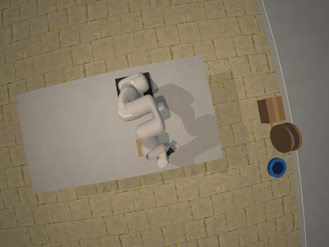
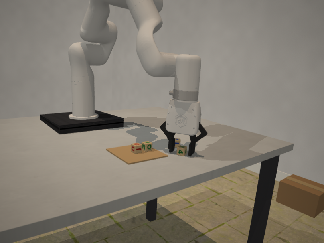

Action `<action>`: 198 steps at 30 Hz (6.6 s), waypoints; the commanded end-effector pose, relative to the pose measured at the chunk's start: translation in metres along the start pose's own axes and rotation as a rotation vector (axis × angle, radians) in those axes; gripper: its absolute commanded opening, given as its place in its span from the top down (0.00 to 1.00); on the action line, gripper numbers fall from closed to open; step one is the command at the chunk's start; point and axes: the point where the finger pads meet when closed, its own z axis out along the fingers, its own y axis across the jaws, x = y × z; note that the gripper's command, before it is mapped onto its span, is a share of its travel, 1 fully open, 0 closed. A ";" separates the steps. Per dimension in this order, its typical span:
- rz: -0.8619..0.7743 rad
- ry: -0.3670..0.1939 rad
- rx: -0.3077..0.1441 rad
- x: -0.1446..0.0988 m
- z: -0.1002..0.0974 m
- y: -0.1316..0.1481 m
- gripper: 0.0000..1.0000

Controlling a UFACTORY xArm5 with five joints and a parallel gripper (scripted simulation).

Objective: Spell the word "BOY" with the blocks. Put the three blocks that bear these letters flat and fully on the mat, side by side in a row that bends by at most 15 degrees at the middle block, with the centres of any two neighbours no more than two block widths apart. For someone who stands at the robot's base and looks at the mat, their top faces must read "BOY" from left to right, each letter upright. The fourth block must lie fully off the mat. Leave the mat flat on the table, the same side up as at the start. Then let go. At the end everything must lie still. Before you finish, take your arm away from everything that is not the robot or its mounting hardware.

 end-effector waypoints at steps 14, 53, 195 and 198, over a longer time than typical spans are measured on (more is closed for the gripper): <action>0.000 -0.001 -0.004 0.000 -0.002 0.001 0.58; 0.000 -0.001 -0.004 0.000 -0.002 0.001 0.79; 0.511 0.014 -0.009 -0.100 -0.010 -0.143 0.79; 0.511 0.014 -0.009 -0.100 -0.010 -0.143 0.79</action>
